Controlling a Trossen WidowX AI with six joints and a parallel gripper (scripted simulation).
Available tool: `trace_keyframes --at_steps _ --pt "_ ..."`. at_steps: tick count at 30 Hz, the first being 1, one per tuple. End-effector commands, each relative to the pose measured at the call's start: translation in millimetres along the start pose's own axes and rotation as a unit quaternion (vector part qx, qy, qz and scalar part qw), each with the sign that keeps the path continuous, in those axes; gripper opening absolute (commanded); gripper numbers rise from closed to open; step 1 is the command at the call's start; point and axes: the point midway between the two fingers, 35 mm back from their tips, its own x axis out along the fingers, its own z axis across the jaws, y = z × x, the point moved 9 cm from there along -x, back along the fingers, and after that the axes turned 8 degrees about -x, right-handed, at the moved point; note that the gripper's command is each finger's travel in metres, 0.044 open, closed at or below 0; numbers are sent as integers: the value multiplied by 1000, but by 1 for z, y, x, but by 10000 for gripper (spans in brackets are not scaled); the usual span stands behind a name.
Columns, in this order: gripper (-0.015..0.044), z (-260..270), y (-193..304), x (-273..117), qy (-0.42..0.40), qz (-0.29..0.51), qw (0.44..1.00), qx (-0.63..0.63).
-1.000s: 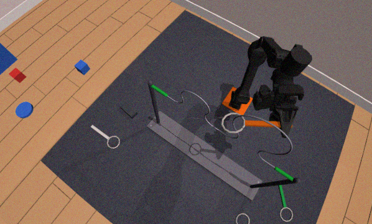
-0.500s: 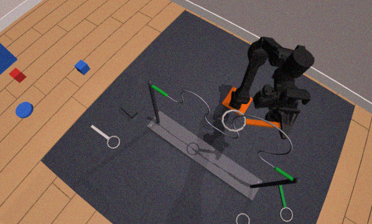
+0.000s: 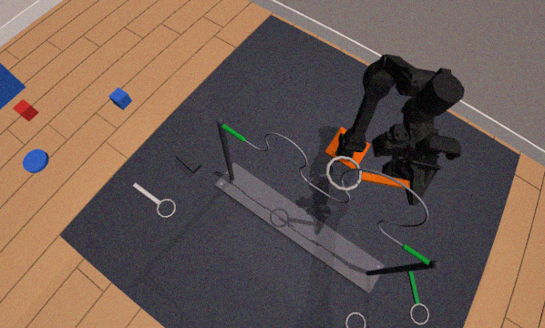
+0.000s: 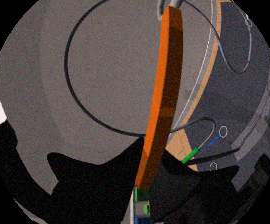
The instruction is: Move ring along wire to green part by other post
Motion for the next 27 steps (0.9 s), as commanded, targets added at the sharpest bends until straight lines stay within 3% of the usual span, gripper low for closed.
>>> trace_keyframes --at_steps 1,27 --pt "-150 0 1 3 12 -2 1000 -24" --pt "-150 -2 4 4 80 -11 982 -170"
